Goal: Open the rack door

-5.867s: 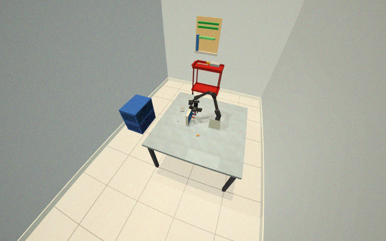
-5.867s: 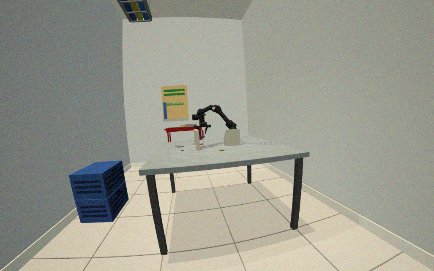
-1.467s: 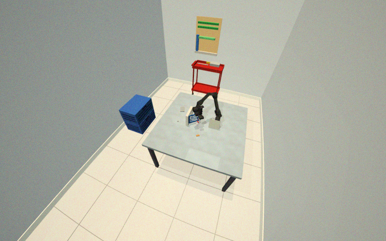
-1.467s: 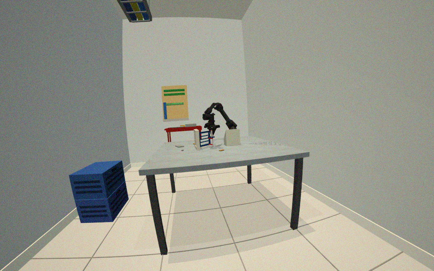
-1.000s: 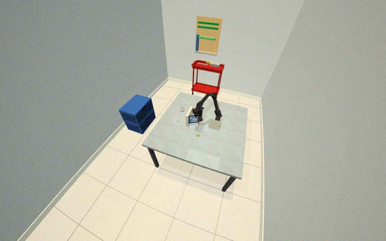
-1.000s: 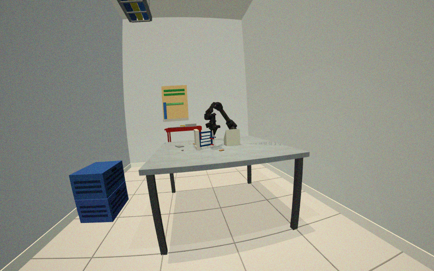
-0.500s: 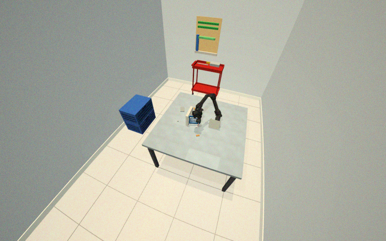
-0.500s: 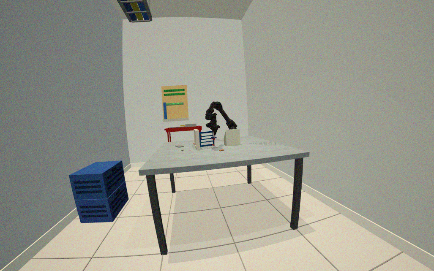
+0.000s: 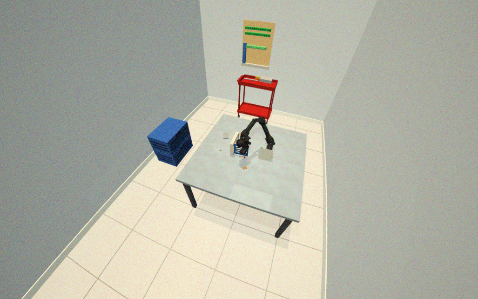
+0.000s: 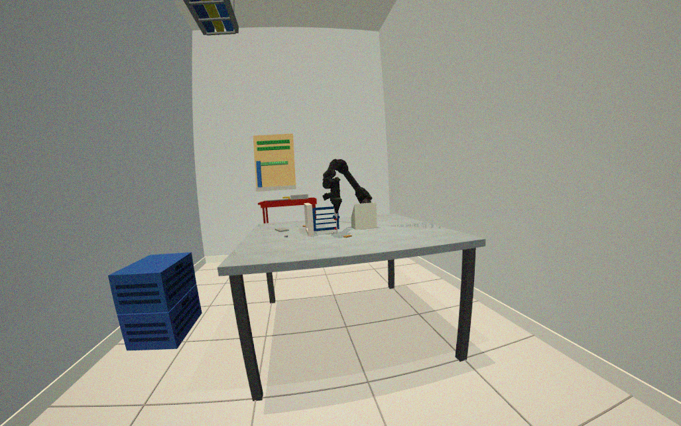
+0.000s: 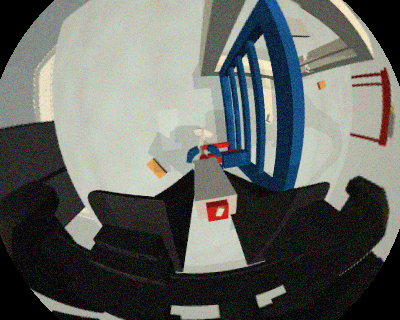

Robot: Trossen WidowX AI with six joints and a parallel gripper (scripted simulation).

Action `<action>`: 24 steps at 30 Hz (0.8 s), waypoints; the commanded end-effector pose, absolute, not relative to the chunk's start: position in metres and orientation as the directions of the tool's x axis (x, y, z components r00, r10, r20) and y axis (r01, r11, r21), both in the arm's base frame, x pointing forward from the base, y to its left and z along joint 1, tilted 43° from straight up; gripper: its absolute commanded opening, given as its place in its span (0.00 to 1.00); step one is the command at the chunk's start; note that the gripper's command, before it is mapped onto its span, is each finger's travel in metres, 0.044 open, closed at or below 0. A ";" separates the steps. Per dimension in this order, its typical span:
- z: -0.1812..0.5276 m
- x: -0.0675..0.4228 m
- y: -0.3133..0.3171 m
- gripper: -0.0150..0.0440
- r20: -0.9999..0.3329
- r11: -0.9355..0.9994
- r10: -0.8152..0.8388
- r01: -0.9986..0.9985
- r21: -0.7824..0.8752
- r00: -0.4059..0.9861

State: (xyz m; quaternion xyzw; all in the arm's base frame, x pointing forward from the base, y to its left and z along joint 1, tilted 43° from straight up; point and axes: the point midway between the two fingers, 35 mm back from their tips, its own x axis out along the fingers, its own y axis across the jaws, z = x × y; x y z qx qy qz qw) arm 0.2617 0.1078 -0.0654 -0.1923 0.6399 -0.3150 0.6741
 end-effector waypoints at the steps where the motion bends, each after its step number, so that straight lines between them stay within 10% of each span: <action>1: -0.069 0.264 0.111 0.28 -0.743 0.722 -0.669 0.225 -0.655 -0.019; 14: -0.069 0.264 0.111 0.28 -0.743 0.722 -0.669 0.225 -0.655 -0.019; 24: -0.069 0.264 0.111 0.72 -0.743 0.722 -0.669 0.225 -0.655 -0.019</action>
